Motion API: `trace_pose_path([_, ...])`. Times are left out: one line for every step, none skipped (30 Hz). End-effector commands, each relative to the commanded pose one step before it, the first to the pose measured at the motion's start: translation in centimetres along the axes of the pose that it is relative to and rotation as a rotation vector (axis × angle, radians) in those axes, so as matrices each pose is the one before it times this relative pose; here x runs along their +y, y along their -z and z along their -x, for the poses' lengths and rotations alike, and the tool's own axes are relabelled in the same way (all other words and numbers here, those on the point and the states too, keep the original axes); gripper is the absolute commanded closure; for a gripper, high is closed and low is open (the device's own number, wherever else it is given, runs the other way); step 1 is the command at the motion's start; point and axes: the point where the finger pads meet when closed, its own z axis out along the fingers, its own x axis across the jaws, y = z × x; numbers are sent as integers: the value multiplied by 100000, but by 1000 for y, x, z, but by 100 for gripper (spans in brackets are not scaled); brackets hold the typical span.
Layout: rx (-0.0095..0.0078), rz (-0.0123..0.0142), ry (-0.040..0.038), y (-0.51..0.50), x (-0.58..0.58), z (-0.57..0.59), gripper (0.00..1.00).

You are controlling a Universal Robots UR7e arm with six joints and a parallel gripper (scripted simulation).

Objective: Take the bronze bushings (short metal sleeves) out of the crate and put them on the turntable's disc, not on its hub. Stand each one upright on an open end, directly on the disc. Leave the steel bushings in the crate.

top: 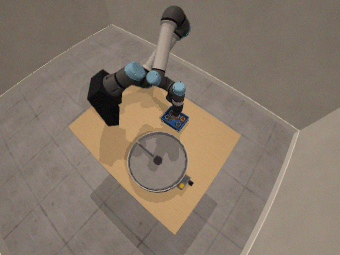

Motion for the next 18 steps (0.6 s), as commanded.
trace_pose_path([396,-942,140,1137,9,35,100])
trace_pose_path([0,0,0,137,2,1,100])
trace_pose_path([-2,-4,1,131,3,3,100])
trace_pose_path([0,1,0,126,2,1,100])
trace_pose_path([0,0,0,0,0,0,100])
trace_pose_path([0,0,0,0,0,0,100])
trace_pose_path([3,5,-1,121,0,-1,100])
trace_pose_path([-1,-2,1,115,3,2,100])
trace_pose_path([-2,-3,1,110,3,2,100])
trace_pose_path([0,0,0,105,2,1,100])
trace_pose_path([2,3,-1,100,0,0,100])
trace_pose_path([3,4,-1,95,0,-1,100])
trace_pose_path([-3,-5,1,89,3,3,100])
trace_pose_path([-2,-3,1,84,2,2,100])
trace_pose_path([0,0,0,80,1,1,100])
trace_pose_path([1,1,0,75,1,0,100])
trace_pose_path([2,3,-1,70,0,-1,100])
trace_pose_path([3,4,-1,65,0,-1,100])
